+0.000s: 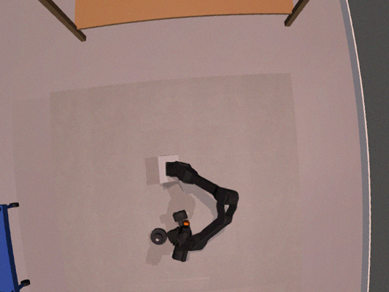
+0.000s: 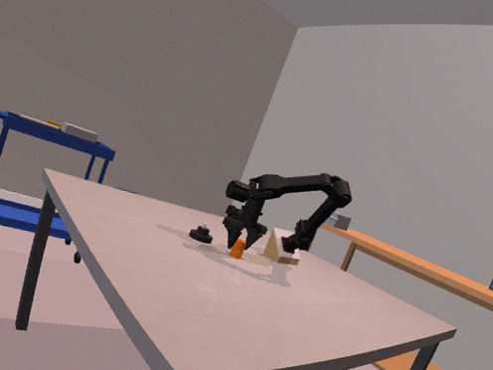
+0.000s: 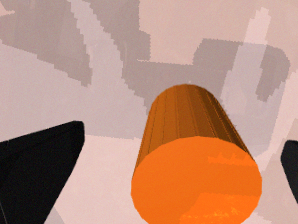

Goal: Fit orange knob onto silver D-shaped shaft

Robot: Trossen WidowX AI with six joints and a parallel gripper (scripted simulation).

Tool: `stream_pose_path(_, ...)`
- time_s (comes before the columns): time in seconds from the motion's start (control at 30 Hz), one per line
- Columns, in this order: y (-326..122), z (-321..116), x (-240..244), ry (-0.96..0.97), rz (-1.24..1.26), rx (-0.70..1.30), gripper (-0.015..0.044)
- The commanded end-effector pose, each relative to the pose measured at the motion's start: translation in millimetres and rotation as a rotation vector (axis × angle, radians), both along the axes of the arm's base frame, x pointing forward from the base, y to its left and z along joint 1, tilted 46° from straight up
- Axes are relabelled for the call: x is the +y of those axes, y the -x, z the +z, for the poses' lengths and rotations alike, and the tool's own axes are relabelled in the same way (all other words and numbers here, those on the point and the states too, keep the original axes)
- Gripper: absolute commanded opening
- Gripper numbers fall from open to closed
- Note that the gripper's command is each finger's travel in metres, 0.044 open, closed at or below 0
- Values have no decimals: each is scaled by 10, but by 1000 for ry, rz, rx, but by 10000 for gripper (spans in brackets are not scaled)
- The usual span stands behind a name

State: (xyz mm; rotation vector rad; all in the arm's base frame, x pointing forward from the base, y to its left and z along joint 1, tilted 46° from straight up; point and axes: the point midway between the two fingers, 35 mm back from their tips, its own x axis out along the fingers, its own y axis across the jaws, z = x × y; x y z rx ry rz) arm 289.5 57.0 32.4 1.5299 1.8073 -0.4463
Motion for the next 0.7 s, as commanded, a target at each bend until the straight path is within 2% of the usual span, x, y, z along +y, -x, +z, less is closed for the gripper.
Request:
stream_pose_path(0.0,14,-56,51,-4,-5,10,440)
stream_pose_path(0.3,33,-132,137,-6,-5,10,440)
stream_pose_path(0.63,33,-132,137,-6,-5,10,177)
stream_pose_path(0.67,33,-132,137,-6,-5,10,171)
